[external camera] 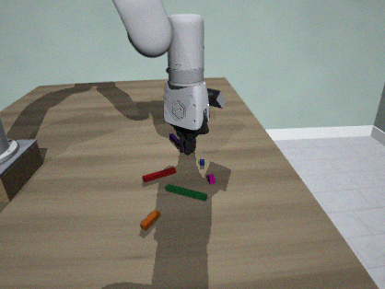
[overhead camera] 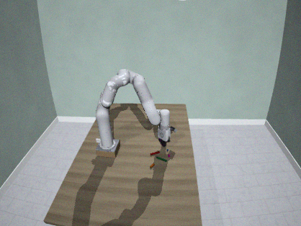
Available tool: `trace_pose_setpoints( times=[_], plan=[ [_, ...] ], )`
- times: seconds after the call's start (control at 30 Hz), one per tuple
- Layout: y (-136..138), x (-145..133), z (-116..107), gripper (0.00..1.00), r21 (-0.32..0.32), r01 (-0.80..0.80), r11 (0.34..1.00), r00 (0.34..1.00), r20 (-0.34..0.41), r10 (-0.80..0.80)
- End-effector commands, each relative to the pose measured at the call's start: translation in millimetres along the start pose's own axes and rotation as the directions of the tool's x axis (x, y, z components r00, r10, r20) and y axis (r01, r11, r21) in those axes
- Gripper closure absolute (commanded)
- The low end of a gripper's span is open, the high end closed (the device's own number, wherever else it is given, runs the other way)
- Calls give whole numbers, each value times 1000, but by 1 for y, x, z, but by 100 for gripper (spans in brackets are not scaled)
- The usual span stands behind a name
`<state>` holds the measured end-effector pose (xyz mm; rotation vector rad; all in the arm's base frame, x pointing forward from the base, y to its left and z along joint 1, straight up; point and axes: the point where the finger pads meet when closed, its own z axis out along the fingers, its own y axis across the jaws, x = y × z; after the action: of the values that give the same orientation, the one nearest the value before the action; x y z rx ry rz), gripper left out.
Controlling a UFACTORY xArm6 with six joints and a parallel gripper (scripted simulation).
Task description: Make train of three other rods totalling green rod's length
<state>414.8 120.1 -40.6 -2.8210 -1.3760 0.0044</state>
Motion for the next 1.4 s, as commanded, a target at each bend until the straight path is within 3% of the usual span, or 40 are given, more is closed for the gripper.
trace_pose_setpoints(
  times=[0.0, 0.1, 0.33, 0.47, 0.6, 1.1, 1.37],
  plan=[
    [1, 1, -1, 96, -2, 0, 1000, 1000, -3, 0],
    [1, 1, -1, 96, -2, 0, 1000, 1000, -3, 0],
    [1, 1, -1, 84, -2, 0, 1000, 1000, -3, 0],
    [1, 1, -1, 84, -2, 0, 1000, 1000, -3, 0],
    [1, 1, -1, 76, -2, 0, 1000, 1000, -3, 0],
    [1, 1, -4, 76, -2, 0, 1000, 1000, -3, 0],
    [1, 1, -34, 76, -2, 0, 1000, 1000, -3, 0]
  ],
)
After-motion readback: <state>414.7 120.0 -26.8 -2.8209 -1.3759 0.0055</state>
